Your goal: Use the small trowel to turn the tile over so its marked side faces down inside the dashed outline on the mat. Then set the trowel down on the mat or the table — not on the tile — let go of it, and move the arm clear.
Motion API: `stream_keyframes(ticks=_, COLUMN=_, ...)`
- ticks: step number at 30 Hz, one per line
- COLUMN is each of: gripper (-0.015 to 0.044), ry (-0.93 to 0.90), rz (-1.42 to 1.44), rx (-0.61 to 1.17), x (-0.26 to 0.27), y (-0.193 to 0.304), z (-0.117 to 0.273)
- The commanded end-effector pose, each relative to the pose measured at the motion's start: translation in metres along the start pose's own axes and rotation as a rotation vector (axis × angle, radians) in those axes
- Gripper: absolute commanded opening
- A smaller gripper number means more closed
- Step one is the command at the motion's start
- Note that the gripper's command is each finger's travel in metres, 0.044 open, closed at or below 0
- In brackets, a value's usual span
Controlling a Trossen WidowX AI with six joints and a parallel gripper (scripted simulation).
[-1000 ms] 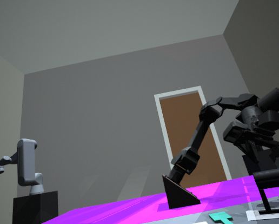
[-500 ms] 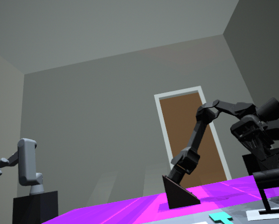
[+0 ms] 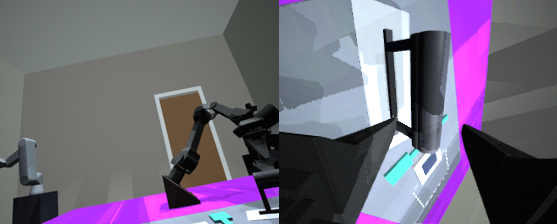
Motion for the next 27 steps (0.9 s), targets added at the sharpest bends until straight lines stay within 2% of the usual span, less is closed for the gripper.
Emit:
stream_keyframes(ticks=1, gripper=0.03, ry=0.001, rz=0.012, rx=0.005, x=0.001, y=0.002, z=-0.004)
stream_keyframes(ticks=27, gripper=0.03, ry=-0.006, rz=0.037, rx=-0.009, x=0.001, y=0.002, z=-0.046)
Point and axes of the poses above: the point midway between the two fingers, 35 mm back from their tips, its own z axis back along the fingers, its own x axis across the jaws, y = z × x, the point moved 6 cm from there along z, back along the fingers, and after that the axes turned 7 degrees about z, right-handed, at the moved point
